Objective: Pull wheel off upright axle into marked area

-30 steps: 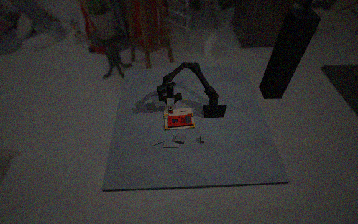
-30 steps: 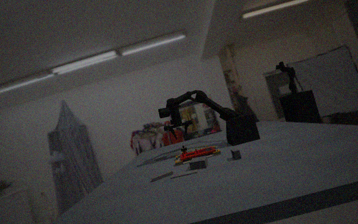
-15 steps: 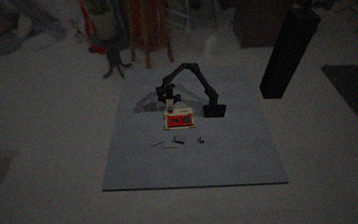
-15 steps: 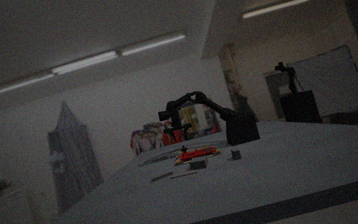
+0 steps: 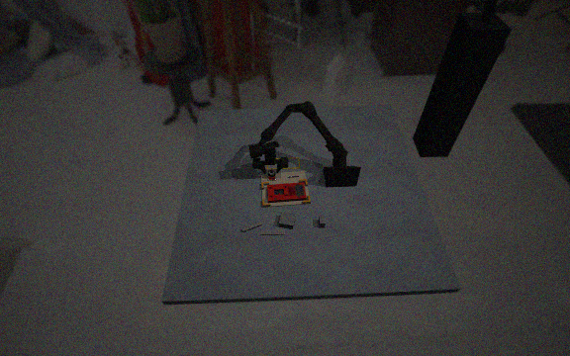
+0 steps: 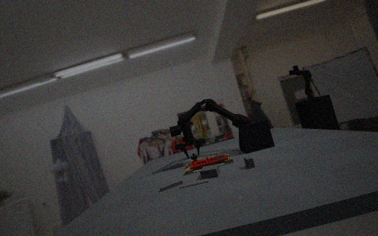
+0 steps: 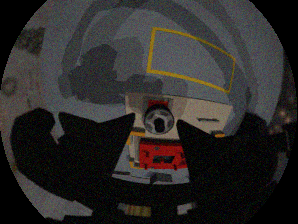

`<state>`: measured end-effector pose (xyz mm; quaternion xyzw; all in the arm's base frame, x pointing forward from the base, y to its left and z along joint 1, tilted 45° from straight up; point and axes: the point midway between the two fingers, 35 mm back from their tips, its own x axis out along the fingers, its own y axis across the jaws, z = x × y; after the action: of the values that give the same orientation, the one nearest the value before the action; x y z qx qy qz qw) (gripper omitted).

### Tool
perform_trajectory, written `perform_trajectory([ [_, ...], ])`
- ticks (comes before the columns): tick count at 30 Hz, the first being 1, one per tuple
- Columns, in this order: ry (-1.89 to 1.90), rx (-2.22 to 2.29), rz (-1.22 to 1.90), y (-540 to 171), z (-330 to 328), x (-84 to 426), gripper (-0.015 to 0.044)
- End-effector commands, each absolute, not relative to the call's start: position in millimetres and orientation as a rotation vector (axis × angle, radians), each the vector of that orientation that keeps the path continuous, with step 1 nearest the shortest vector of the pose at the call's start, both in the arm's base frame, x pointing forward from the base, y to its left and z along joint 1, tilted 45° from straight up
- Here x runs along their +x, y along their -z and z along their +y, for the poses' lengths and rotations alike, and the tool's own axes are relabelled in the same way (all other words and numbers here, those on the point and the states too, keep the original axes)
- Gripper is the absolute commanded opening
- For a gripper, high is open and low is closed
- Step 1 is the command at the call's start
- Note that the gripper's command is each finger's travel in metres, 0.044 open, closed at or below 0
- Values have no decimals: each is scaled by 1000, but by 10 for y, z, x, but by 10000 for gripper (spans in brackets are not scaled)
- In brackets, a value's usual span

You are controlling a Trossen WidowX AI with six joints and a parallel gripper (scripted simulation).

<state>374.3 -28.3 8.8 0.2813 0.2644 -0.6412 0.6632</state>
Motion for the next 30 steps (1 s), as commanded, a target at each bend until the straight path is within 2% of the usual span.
perform_trajectory([
  [1, 1452, 622, 600, -59, -307, 3720, 300],
  [4, 1450, 635, 597, -85, -287, 3742, 221],
  [14, 1450, 635, 597, -85, -287, 3742, 155],
  [20, 1450, 635, 598, -93, -279, 3742, 0],
  [30, 1450, 634, 598, -115, -255, 3742, 0],
])
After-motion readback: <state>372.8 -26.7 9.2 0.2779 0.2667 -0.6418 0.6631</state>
